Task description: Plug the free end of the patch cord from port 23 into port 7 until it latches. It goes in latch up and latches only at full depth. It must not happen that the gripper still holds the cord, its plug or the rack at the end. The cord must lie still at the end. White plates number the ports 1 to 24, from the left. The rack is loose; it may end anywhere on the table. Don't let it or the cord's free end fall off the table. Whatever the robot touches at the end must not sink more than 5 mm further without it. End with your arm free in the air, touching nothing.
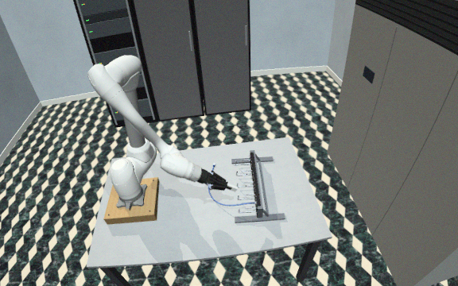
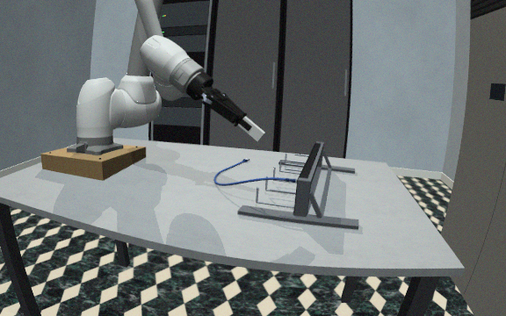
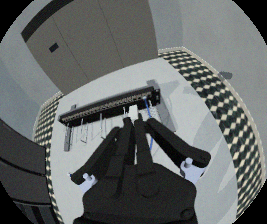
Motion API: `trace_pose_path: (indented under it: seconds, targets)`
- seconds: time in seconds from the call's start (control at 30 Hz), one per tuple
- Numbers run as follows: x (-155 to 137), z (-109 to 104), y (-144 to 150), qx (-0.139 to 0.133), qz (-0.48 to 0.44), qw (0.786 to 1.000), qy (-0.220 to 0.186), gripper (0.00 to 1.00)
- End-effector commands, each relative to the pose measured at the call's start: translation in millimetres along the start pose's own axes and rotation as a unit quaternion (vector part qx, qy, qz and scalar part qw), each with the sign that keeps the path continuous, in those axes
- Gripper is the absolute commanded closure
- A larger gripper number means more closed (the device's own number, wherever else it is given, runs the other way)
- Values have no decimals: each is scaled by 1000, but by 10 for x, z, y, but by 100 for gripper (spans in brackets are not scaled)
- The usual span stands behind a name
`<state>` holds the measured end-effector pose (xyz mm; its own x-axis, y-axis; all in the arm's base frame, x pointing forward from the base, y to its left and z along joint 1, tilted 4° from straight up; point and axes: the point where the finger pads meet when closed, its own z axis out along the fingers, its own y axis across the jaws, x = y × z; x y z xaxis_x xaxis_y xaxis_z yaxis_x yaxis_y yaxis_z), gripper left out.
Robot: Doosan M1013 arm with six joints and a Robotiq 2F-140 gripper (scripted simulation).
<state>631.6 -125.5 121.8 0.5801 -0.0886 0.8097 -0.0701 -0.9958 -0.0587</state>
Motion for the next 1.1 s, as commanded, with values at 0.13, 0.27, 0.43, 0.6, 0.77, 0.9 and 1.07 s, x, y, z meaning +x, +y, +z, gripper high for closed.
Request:
trace_pose_path:
  seconds: [0.13,0.27,0.43,0.6,0.77,0.9,1.07]
  targets:
    - [10,-324,2,3,1,1000,-2,100]
    - [11,-324,2,3,0,1000,-2,100]
    - [20,-284,-1,-3,-14,1000,-8,100]
    - [42,-79,-73,-27,-88,995,-43,100]
    - [5,93,-252,-38,-163,982,-90,100]
    - [-25,145,-349,-38,-191,975,-109,100]
    - [-160,249,-723,-22,-270,948,-169,100]
